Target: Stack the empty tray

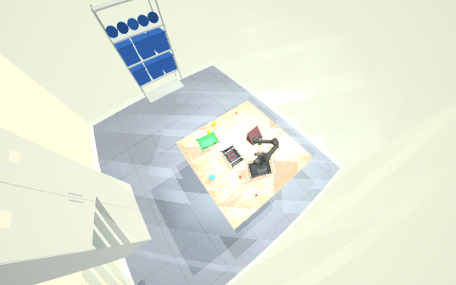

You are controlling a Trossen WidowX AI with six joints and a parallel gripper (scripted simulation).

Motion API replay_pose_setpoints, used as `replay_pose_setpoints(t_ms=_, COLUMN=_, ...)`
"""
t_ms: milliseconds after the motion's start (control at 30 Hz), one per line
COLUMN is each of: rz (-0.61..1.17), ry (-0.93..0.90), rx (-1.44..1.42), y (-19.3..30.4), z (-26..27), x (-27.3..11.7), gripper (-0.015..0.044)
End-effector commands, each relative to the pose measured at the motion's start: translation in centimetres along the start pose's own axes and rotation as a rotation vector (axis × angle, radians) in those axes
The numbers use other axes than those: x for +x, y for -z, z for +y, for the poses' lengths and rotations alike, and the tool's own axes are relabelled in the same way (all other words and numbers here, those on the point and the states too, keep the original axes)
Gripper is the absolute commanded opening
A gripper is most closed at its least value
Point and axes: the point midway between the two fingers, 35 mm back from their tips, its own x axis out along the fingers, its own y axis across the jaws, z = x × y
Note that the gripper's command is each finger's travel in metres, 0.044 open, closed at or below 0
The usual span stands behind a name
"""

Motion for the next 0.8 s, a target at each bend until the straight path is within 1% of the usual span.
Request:
replay_pose_setpoints(t_ms=0, rz=0.029, ry=0.005, rx=0.067, y=1.9, z=0.4, x=-0.7, gripper=0.0000)
replay_pose_setpoints(t_ms=767, rz=0.076, ry=-0.016, rx=0.459, y=11.3, z=6.1, x=-2.3, gripper=0.0000)
